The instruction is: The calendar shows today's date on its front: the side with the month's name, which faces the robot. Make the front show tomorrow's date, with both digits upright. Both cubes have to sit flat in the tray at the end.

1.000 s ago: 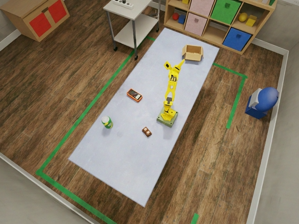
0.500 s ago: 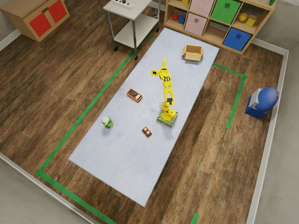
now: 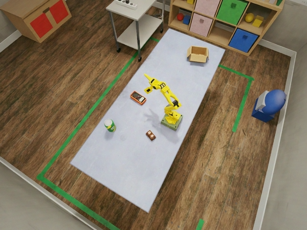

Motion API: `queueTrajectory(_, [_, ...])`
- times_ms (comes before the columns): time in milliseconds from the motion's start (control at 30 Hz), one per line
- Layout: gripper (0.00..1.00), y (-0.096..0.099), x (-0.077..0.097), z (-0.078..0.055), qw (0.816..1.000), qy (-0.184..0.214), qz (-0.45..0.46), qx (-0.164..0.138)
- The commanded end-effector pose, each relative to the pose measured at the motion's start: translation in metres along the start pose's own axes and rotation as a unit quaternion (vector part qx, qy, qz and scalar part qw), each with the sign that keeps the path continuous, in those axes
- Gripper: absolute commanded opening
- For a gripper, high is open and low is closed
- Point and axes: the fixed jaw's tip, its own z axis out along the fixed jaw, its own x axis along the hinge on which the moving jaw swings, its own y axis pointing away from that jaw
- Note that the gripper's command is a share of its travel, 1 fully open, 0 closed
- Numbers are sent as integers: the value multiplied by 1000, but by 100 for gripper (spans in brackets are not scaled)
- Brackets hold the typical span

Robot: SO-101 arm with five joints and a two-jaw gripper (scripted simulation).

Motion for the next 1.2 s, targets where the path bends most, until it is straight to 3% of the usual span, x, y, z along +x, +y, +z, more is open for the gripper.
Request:
queueTrajectory(0, [66, 3, -46, 6, 990, -73, -118, 6])
queueTrajectory(33, [65, 6, -56, 6, 985, -90, -147, 5])
queueTrajectory(100, [65, 6, -56, 6, 985, -90, -147, 5])
queueTrajectory(233, [61, 21, -98, 3, 949, -161, -273, 6])
queueTrajectory(400, [55, 45, -143, -7, 880, -235, -412, 18])
queueTrajectory(600, [49, 81, -184, -25, 763, -311, -565, 46])
queueTrajectory(667, [49, 81, -184, -25, 763, -311, -565, 46])
queueTrajectory(900, [43, 123, -212, -49, 607, -370, -698, 87])
queueTrajectory(1167, [37, 165, -224, -72, 439, -405, -791, 131])
